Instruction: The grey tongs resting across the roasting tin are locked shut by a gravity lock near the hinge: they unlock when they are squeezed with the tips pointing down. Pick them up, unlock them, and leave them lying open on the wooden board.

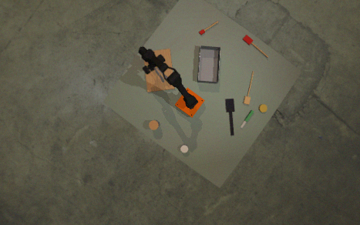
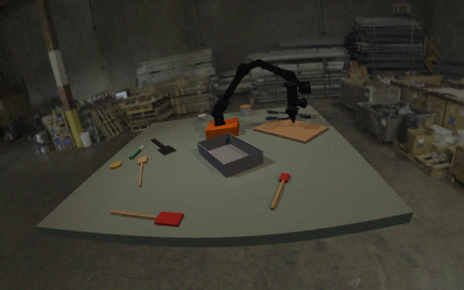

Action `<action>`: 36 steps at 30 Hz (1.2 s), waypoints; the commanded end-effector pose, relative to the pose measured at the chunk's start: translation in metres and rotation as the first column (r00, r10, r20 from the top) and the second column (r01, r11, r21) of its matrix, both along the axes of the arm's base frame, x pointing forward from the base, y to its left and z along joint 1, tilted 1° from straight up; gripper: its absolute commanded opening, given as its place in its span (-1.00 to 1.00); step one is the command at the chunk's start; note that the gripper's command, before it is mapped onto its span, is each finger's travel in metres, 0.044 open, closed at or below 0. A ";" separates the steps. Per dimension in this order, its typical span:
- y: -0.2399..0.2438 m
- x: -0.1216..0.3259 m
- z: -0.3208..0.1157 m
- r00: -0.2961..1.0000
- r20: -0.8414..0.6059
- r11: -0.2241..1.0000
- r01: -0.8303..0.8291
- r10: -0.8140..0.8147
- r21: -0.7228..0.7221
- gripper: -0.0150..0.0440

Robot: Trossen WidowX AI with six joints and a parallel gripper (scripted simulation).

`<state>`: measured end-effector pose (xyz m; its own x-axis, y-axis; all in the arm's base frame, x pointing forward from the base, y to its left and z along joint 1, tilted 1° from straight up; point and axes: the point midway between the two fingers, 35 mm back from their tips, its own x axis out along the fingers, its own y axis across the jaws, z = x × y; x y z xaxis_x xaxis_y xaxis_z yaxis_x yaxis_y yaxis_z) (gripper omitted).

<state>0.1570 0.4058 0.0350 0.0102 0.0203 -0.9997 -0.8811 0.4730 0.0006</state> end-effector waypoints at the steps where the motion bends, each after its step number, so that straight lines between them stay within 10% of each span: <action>1: 0.000 0.000 0.000 1.000 0.000 1.000 0.000 0.000 0.000 0.33; 9: 0.000 0.000 0.000 1.000 0.000 1.000 0.000 0.000 0.000 1.00; 24: -0.071 0.131 0.033 1.000 0.012 1.000 0.006 -0.006 -0.003 1.00; 36: -0.076 0.133 0.065 1.000 0.014 1.000 0.019 -0.019 -0.003 1.00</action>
